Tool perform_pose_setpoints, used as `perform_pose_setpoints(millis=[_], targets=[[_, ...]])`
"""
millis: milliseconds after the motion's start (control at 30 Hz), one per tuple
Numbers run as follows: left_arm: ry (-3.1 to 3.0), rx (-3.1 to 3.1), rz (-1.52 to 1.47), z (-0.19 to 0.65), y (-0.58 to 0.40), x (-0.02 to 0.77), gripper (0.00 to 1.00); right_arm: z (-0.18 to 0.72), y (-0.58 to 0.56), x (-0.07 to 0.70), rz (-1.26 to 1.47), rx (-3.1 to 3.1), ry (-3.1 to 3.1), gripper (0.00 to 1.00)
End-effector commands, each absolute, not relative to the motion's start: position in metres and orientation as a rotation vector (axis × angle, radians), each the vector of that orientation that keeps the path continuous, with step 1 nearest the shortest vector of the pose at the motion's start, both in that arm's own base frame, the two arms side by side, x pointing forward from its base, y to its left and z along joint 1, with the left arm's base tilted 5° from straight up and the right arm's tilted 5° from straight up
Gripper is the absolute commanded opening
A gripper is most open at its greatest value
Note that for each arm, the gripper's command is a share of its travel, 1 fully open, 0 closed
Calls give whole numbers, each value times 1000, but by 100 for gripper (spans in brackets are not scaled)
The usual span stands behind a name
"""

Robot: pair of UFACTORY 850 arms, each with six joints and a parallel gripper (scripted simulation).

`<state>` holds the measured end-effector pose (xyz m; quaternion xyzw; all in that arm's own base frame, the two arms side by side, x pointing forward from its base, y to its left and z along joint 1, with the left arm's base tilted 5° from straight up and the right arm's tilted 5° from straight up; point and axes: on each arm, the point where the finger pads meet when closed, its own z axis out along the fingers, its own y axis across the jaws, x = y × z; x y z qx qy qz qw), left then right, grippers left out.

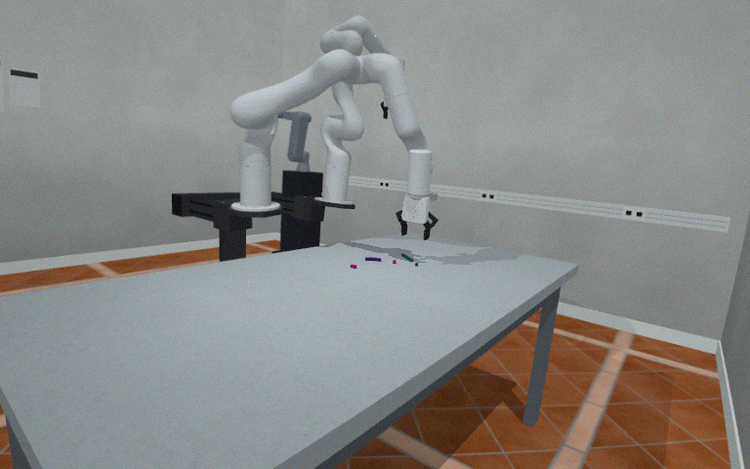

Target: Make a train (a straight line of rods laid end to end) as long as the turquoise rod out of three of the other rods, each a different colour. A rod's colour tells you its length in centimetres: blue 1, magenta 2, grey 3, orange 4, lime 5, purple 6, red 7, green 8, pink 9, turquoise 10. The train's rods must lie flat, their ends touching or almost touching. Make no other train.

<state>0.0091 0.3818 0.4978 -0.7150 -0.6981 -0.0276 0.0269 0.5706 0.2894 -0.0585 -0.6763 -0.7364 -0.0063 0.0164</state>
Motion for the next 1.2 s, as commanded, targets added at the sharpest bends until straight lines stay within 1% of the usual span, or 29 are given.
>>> perform_pose_setpoints(millis=[0,233,267,733,800,833,1167], targets=[[-2155,-2207,-88,499,382,9,100,-59,297,562,-71,-2251,-2088,100],[-2155,-2207,-88,499,382,9,100,-61,302,555,-93,-2371,-1914,100],[-2155,-2207,-88,499,382,9,100,-61,305,552,-104,-2437,-1808,100],[-2155,-2207,-88,499,382,9,100,-64,309,538,-138,-2699,-1300,100],[-2155,-2207,-88,499,382,9,100,-64,309,538,-138,-2699,-1300,100],[-2155,-2207,-88,499,382,9,100,-65,309,535,-143,-2747,-1184,100],[-2155,-2207,-88,499,382,9,100,-68,304,526,-150,-2877,-801,100]])
